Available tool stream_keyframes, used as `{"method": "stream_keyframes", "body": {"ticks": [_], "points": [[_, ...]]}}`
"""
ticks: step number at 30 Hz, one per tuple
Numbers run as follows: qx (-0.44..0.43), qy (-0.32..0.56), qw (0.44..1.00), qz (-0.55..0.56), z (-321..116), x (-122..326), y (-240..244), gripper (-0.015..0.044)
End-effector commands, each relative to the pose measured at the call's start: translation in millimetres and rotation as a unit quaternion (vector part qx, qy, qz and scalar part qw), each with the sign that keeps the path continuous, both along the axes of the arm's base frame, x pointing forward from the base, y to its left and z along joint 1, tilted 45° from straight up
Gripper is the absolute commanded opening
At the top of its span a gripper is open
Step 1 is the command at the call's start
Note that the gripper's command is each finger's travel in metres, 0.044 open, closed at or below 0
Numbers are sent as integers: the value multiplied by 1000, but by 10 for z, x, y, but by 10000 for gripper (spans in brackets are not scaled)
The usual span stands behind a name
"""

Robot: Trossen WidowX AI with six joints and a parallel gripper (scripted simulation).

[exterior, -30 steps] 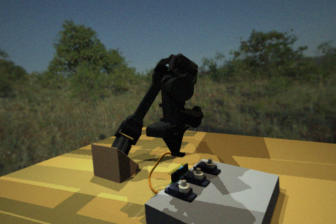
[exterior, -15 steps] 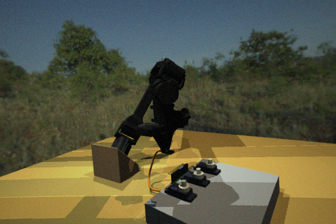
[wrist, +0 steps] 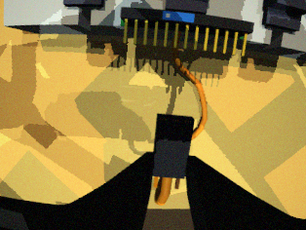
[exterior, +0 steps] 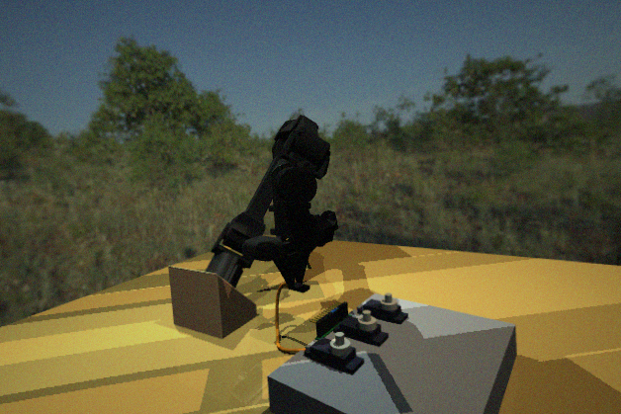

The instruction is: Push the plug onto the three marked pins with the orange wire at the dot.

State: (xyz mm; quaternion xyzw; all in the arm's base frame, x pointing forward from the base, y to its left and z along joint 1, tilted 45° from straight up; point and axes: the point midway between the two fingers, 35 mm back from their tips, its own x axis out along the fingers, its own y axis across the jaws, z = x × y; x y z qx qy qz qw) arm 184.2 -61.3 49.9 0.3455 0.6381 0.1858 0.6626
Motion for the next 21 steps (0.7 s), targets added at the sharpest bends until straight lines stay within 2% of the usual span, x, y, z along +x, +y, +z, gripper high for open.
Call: {"method": "stream_keyframes", "body": {"ticks": [1,9,21], "points": [[4,2,1000,-1,-118,7,142,0],[4,2,1000,-1,-209,35,233,0],[4,1,1000,-1,-216,345,129,0]]}}
